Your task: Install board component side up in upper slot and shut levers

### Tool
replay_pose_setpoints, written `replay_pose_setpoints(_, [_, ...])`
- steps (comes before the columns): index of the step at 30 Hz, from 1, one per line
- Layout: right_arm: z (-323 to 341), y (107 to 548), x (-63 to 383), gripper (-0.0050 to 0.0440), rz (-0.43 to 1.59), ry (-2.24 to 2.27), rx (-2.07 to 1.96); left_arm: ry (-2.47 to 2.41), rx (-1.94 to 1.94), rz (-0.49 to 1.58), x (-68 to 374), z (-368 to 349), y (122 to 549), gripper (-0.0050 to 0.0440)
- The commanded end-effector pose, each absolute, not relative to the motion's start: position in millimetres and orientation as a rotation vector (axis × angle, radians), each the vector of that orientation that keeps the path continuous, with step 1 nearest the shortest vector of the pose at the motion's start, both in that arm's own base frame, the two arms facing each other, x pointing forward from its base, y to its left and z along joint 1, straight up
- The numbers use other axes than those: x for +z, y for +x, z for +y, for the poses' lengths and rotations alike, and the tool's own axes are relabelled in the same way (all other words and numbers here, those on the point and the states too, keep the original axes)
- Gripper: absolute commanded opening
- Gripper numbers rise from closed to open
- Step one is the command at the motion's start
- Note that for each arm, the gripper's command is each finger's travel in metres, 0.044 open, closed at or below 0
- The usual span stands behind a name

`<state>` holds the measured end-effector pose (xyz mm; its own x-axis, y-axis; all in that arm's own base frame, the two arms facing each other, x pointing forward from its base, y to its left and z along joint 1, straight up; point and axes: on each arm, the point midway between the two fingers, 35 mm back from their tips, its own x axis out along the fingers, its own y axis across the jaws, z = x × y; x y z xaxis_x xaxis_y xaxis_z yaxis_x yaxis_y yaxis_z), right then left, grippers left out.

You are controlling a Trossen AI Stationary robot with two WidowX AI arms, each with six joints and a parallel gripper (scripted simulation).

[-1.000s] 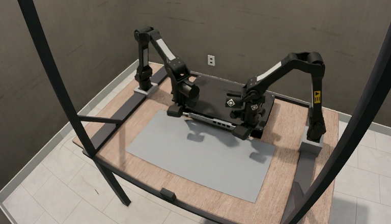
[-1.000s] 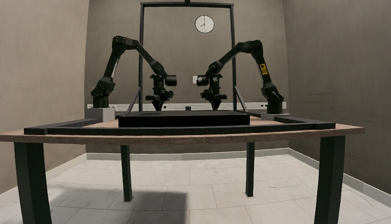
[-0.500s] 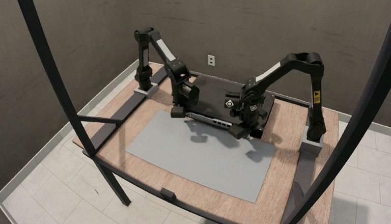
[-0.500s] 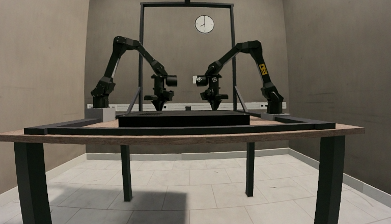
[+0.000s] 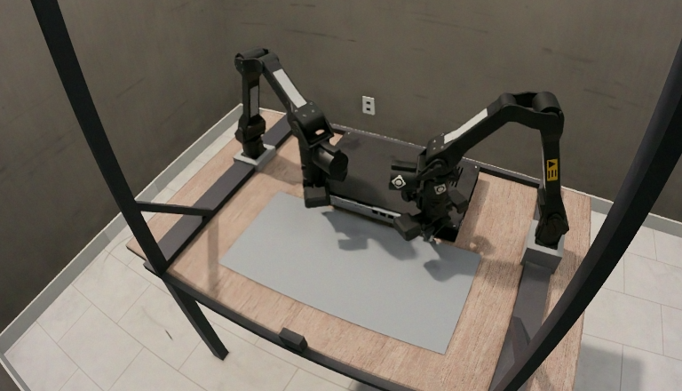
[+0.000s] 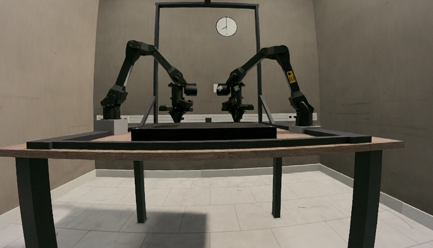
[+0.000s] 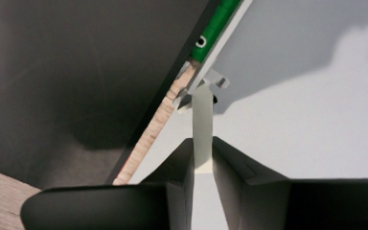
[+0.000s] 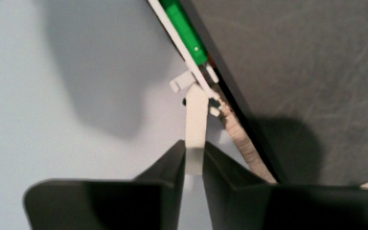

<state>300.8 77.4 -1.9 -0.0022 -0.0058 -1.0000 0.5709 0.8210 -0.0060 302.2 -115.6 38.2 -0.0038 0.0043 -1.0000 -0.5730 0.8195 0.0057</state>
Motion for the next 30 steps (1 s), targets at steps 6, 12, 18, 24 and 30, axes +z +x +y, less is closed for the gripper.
replay_pose_setpoints(6, [80,302,3,0.0008,1.512,0.476,-0.479,-0.482,0.477,1.514,44,-120,303,0.0009])
replay_pose_setpoints(12, [83,306,3,0.0008,1.501,0.511,-0.510,-0.569,0.557,1.490,45,-122,307,0.0009])
replay_pose_setpoints(18, [84,308,3,0.0008,1.481,0.586,-0.584,-0.654,0.640,1.466,45,-124,310,0.0009])
replay_pose_setpoints(24, [86,312,3,0.0008,1.449,0.693,-0.689,-0.688,0.674,1.456,45,-124,311,0.0009])
replay_pose_setpoints(30, [87,315,3,0.0008,1.419,0.779,-0.775,-0.686,0.677,1.458,44,-124,310,0.0009])
